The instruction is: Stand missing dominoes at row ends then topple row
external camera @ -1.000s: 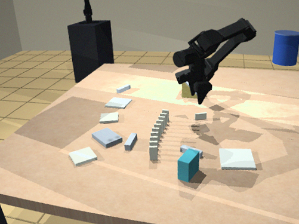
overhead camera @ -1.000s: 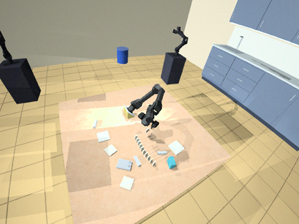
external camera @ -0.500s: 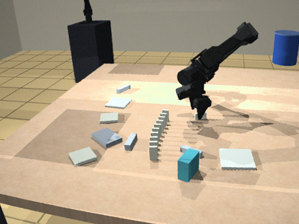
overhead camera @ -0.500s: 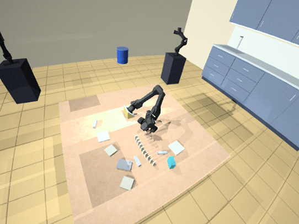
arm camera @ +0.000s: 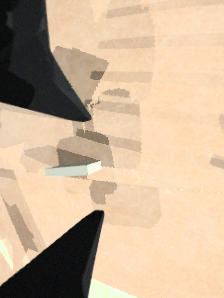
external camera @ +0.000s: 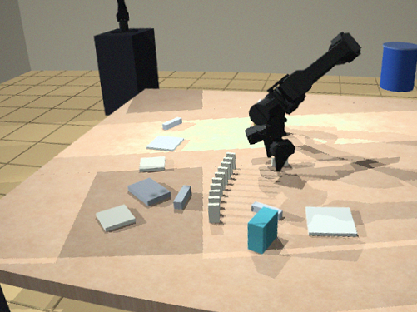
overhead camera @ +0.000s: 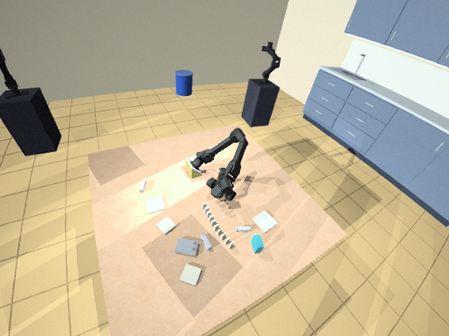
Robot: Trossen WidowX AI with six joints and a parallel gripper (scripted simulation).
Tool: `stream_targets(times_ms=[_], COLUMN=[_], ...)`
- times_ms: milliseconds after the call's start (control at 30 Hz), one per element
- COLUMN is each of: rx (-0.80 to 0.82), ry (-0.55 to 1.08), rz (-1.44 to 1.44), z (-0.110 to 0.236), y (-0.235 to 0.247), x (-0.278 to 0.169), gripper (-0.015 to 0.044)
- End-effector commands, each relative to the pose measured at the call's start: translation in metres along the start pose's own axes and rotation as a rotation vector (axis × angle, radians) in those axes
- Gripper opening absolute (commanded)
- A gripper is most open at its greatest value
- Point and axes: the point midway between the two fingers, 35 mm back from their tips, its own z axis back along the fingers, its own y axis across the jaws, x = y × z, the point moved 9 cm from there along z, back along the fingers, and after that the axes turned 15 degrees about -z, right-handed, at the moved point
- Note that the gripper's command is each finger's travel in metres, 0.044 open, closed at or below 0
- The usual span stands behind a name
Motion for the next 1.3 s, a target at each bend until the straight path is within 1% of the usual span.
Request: stream_targets(times_ms=[0, 500, 767, 833, 1067, 1133, 1267], rx=[-0.001, -0.001, -0.001, -0.001, -0.003, -0.003, -0.003], ry=[0.006, 0.006, 0.006, 0.005, 0.003, 0.002, 0.002], rz=[-0.005, -0.005, -0.005, -0.005, -0.006, -0.006, -0.006], z=[-0.002, -0.002, 0.000, 0.016, 0.105, 0.113, 0.113], y=[-0.001, -0.001, -0.001, -0.001, -0.004, -0.004, -0.004], x=[0.000, 0.000, 0.000, 0.001, 0.007, 0.008, 0.008], gripper=[0.0414, 0.0020, 0.0020, 0.0020, 0.0020, 0.0020, 0.0020])
